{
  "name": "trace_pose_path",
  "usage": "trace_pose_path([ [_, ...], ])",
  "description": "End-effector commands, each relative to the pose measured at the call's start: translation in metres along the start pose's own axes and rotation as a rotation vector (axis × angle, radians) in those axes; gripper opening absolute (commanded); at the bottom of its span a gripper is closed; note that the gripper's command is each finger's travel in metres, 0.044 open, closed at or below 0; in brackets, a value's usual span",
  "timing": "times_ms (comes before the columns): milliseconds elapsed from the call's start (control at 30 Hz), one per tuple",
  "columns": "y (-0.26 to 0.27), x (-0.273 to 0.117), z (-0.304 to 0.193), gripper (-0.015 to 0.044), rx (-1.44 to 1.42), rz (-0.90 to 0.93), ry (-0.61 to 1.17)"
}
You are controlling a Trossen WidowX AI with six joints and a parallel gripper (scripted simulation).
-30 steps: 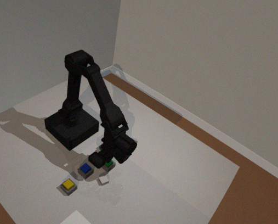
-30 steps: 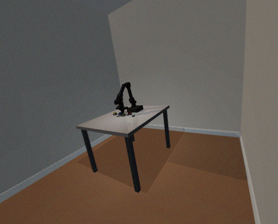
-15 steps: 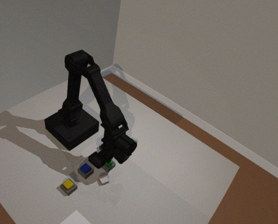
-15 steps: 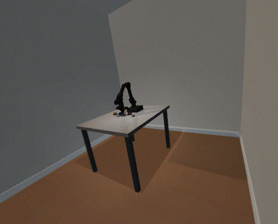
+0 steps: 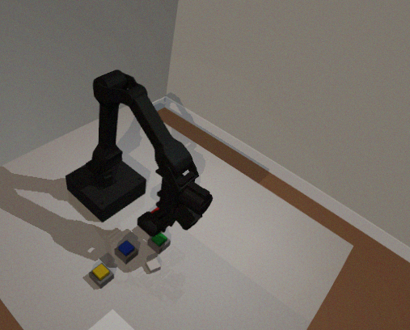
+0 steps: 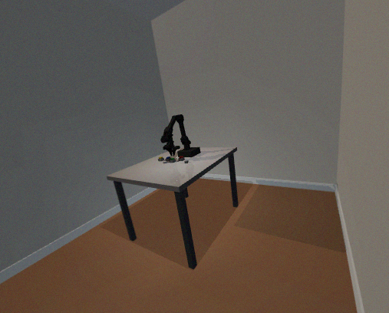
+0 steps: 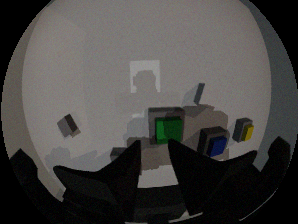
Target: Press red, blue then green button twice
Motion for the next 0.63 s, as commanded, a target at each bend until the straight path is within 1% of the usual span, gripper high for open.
trace_pose_path([
  [0,0.044,-0.014,0.016,0.023,-0.003,0.009,-0.027],
  [200,0.11,-0.033,0.023,0.0387,-0.004,0.021,-0.023],
  [233,0.124,-0.038,0.022,0.04,-0.006,0.021,-0.019],
  [333,0.166,-0.051,0.015,0.04,-0.012,0.02,-0.006],
  [400,0.184,-0.056,0.01,0.04,-0.015,0.019,0.0],
  [467,0.194,-0.059,0.007,0.04,-0.016,0.018,0.002],
  [600,0.195,-0.06,0.006,0.04,-0.016,0.017,0.003],
])
Point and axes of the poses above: the point midway between the two fingers, 35 mm back from their tips, its own x axis out along the fingers, its own y axis across the jaws, z = x × y, the point moved 8 cm from there along -x, back along the fingers, and after that the axes turned 12 degrees about -x, right-handed, at the moved point
